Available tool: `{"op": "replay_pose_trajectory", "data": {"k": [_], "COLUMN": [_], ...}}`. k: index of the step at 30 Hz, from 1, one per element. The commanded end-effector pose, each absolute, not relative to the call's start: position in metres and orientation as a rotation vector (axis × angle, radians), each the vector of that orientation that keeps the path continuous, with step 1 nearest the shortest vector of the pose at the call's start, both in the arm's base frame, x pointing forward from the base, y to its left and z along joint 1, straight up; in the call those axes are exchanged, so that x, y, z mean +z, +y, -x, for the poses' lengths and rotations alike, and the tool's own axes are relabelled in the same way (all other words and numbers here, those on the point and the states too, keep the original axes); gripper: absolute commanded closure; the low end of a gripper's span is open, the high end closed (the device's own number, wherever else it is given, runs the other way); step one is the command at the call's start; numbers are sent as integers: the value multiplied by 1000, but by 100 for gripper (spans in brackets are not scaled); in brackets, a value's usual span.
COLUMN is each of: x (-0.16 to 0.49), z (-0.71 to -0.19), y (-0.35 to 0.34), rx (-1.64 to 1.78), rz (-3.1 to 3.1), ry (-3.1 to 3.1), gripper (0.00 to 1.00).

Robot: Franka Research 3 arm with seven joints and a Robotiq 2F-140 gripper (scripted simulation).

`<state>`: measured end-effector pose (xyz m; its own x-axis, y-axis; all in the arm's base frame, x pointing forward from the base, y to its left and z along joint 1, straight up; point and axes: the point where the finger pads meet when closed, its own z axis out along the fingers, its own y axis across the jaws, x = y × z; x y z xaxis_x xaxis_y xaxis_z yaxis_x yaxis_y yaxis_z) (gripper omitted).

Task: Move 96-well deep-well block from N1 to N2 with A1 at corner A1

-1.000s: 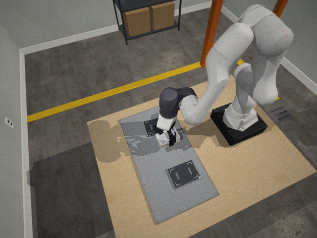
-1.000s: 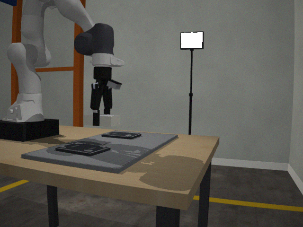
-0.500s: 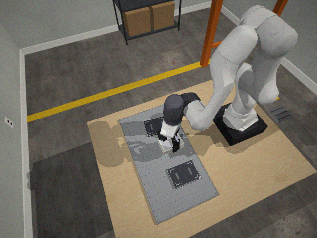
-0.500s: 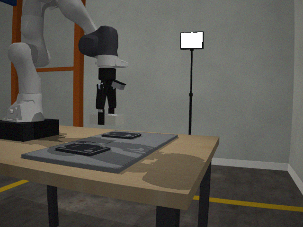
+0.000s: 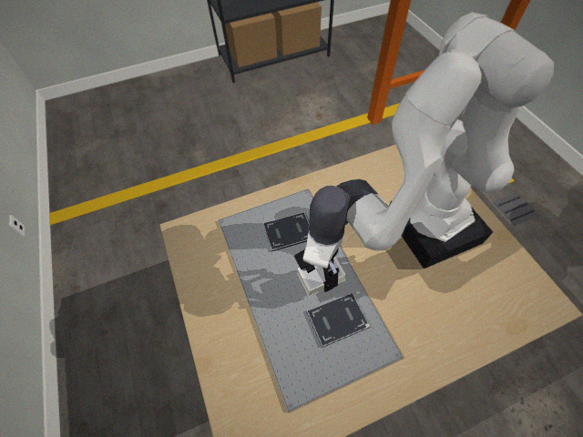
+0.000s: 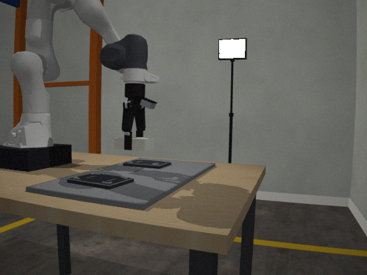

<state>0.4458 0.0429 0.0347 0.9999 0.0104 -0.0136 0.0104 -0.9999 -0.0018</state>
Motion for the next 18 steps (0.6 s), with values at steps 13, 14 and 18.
{"op": "replay_pose_trajectory", "data": {"k": [13,14,18], "x": [37,37,36], "z": [-447,-447,-447], "y": [88,92,105], "rx": [6,6,6], "rz": [3145,3145,3145], "ry": [48,48,48], "gripper": [40,40,40]}}
